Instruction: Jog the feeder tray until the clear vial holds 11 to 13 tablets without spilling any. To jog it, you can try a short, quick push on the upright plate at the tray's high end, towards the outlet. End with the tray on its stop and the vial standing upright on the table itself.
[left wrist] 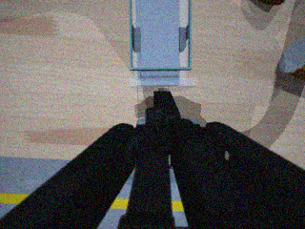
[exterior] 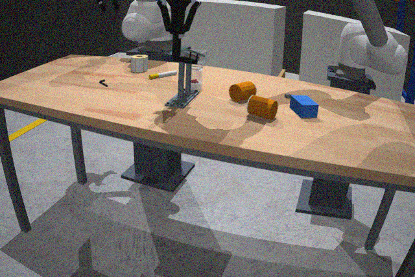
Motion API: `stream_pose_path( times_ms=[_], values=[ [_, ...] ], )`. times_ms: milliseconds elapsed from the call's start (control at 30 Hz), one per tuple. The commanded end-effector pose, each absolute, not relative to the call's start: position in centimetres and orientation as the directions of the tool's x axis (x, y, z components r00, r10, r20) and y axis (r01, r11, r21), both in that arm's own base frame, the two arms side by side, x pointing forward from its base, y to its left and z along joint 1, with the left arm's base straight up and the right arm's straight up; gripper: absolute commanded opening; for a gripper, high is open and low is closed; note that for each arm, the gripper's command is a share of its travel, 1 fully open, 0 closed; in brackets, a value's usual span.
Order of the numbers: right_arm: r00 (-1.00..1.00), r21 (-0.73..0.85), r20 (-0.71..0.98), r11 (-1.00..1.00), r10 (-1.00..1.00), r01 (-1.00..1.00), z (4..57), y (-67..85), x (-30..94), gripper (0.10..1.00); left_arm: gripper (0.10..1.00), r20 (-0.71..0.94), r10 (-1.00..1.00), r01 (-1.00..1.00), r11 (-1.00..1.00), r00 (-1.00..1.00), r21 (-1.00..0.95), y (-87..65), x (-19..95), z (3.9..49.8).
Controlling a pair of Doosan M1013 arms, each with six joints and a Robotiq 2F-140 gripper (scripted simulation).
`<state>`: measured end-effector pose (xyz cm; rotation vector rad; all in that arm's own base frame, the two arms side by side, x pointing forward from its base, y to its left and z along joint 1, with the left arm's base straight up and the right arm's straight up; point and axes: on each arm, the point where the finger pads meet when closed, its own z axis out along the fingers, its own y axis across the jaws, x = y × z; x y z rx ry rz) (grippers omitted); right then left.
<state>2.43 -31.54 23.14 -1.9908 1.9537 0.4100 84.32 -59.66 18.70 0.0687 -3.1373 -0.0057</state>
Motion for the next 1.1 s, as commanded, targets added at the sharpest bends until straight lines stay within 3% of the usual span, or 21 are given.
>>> stream_pose_path(
  times_ms=[0, 1067],
  values=[
    [0.019, -0.022, -0.422, -0.010, -0.906, -1.000, 23.3, -31.3, 2.3, 1.000, 0.099, -0.004, -0.041, -0.041, 0.999, -0.999, -0.004, -60.1, 83.9, 19.1],
    [0.019, -0.022, -0.422, -0.010, -0.906, -1.000, 23.3, -31.3, 2.3, 1.000, 0.099, 0.003, -0.043, -0.043, 0.999, -0.999, 0.002, -59.6, 86.6, 19.7]
  ],
)
